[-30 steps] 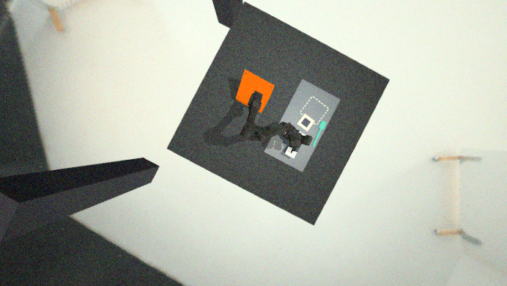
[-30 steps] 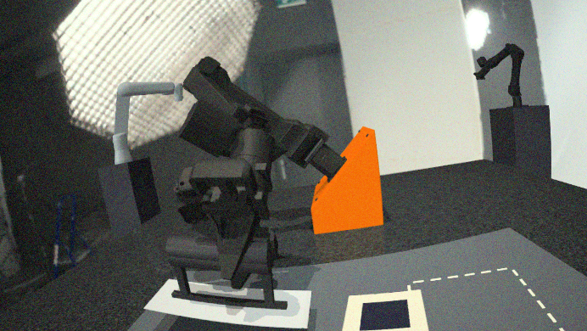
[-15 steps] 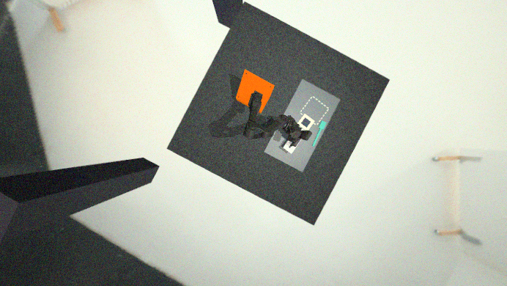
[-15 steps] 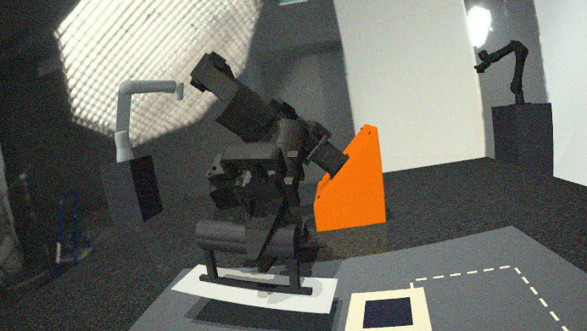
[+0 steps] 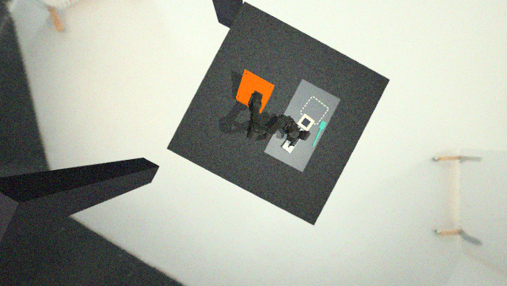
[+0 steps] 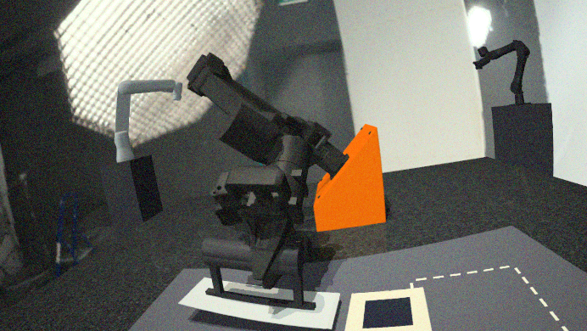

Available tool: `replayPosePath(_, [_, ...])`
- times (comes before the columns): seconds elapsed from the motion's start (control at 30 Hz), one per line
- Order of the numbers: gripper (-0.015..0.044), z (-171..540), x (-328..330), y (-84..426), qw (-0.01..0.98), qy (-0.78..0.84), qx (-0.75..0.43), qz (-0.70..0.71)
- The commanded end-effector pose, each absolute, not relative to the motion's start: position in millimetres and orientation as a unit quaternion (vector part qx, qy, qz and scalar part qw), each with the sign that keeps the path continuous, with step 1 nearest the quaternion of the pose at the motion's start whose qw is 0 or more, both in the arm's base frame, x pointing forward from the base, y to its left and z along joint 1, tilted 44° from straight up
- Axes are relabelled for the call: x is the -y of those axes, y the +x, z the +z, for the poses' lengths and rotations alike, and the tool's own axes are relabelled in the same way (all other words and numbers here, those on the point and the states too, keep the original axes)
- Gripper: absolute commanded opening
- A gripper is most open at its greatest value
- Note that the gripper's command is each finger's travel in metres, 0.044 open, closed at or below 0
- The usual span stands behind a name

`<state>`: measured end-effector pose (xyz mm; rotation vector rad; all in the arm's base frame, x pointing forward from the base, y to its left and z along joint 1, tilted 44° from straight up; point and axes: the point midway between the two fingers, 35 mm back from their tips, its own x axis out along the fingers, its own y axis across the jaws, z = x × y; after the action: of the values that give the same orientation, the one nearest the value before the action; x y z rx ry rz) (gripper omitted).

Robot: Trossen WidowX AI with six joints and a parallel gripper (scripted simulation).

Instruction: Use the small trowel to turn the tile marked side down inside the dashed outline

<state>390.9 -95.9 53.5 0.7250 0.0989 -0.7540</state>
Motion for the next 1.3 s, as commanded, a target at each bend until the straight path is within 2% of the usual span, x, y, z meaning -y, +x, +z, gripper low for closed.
replayPosePath(0.0, [0.0000, 49, 97, 392, 0.868, 0.346, -0.049, -0.353])
replayPosePath(1.27, [0.0000, 10, 70, 399, 0.868, 0.346, -0.049, -0.353])
